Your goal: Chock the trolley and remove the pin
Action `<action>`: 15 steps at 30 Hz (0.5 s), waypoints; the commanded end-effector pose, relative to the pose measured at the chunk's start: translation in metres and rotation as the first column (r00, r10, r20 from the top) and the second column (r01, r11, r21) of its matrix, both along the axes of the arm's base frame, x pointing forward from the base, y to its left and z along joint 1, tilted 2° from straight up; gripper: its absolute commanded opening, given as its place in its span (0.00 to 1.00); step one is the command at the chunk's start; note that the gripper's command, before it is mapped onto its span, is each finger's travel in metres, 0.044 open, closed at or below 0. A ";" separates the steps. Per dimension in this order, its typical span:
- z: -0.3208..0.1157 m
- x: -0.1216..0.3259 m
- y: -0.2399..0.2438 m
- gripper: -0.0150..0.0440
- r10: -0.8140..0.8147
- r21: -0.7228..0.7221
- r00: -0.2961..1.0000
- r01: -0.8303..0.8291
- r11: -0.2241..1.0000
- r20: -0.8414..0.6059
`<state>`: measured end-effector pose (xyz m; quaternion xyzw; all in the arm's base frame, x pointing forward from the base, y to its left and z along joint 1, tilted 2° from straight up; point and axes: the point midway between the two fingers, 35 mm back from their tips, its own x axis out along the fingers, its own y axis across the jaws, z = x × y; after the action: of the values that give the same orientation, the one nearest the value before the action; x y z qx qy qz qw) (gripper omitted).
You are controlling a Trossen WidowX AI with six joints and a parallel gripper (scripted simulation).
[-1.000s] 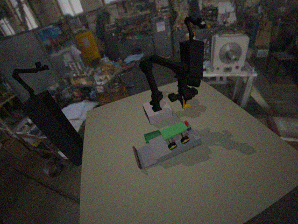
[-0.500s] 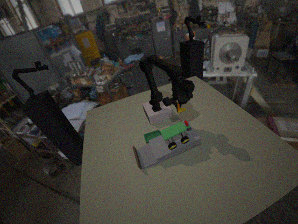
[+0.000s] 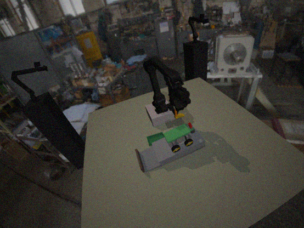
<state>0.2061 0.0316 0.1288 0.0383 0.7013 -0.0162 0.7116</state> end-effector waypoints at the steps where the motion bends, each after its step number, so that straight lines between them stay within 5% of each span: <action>1: -0.002 0.002 -0.011 0.25 0.004 0.004 1.000 -0.004 1.000 -0.002; 15: -0.006 0.008 -0.057 0.25 0.004 0.000 1.000 -0.004 1.000 -0.001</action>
<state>0.2120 -0.0168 0.1238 0.0368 0.7024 -0.0172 0.7106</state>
